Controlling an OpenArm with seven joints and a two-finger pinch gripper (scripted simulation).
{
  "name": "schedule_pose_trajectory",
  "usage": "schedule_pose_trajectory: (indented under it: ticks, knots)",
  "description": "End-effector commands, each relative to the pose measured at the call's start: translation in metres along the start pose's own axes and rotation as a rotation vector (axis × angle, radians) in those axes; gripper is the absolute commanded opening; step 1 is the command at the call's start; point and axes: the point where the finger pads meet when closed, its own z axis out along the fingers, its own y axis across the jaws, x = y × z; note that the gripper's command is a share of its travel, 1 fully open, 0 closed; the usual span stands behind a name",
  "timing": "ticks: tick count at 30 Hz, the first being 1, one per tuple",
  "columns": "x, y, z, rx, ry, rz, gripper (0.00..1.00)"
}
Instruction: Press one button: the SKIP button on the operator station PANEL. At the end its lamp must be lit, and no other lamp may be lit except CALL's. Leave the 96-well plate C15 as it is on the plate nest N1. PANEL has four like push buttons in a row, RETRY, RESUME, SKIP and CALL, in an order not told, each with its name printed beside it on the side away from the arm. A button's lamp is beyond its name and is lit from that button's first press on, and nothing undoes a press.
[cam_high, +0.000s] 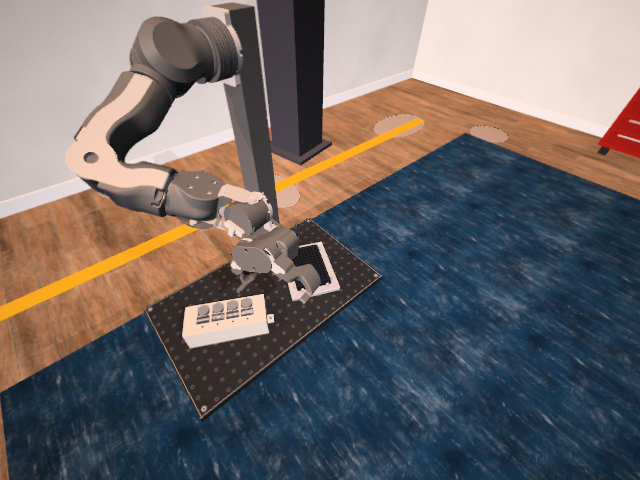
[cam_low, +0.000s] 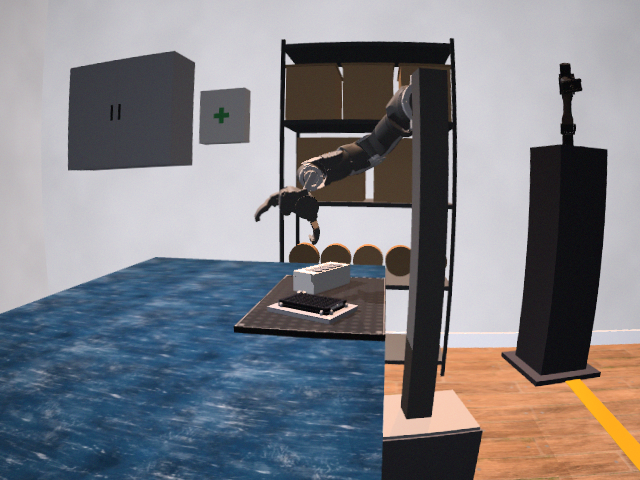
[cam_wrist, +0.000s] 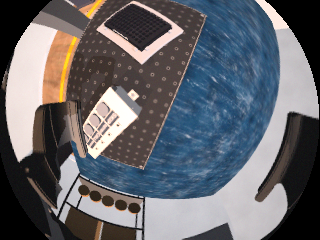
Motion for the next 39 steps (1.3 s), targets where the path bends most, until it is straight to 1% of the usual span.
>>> schedule_pose_trajectory:
  ticks: [1, 6, 11, 23, 28, 39]
  knots:
    - [0.000, 0.001, -0.001, -0.004, 0.000, 0.001, 1.00]
    - [0.000, 0.001, -0.001, -0.004, 0.000, 0.001, 1.00]
    - [-0.002, -0.043, -0.009, 0.101, 0.096, -0.217, 1.00]
    - [-0.002, -0.043, -0.009, 0.101, 0.096, -0.217, 1.00]
    - [-0.003, -0.088, -0.017, 0.207, 0.192, -0.434, 1.00]
    - [-0.003, -0.088, -0.017, 0.207, 0.192, -0.434, 1.00]
